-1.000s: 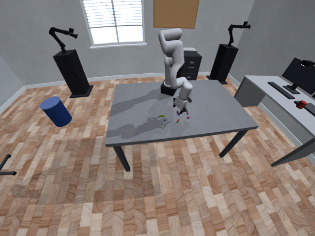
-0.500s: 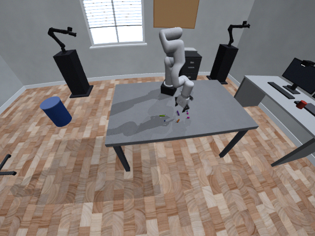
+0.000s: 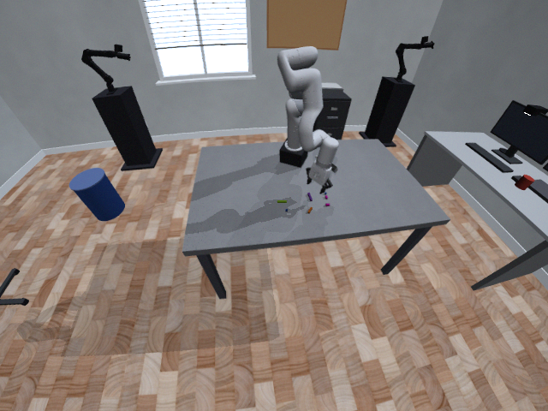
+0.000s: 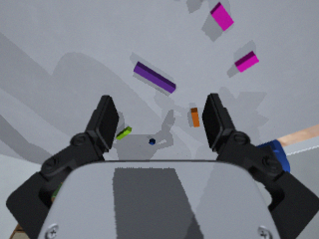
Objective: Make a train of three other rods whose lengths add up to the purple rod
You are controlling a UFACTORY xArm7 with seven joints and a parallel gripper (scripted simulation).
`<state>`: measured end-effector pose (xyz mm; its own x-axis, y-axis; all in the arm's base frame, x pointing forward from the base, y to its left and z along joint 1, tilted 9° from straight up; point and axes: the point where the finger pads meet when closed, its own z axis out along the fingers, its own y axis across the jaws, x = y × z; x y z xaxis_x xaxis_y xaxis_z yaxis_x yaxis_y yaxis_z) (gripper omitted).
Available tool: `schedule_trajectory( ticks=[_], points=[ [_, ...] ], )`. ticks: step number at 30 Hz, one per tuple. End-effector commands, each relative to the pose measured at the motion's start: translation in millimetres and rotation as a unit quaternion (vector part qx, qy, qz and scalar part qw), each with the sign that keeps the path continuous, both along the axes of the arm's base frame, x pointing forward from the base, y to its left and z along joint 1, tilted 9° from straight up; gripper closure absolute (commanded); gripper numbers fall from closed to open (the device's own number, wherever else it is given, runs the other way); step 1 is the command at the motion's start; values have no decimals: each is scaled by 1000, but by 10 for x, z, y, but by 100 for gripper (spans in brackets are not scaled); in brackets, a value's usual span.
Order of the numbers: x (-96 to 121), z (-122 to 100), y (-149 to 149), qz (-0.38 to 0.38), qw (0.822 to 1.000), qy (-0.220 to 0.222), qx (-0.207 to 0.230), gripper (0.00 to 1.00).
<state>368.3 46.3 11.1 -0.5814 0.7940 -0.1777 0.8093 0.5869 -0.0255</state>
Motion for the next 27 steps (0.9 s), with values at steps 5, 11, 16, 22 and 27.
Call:
schedule_trajectory(
  ticks=[5, 11, 16, 22, 27],
  points=[
    [-143, -30, 168, 29, 1000, -7, 7, 0],
    [-238, -50, 261, 46, 999, -11, 12, 0],
    [-238, -50, 261, 46, 999, -11, 12, 0],
    [-389, -80, 394, 71, 997, -15, 21, 0],
    [-389, -80, 394, 71, 997, -15, 21, 0]
  ],
)
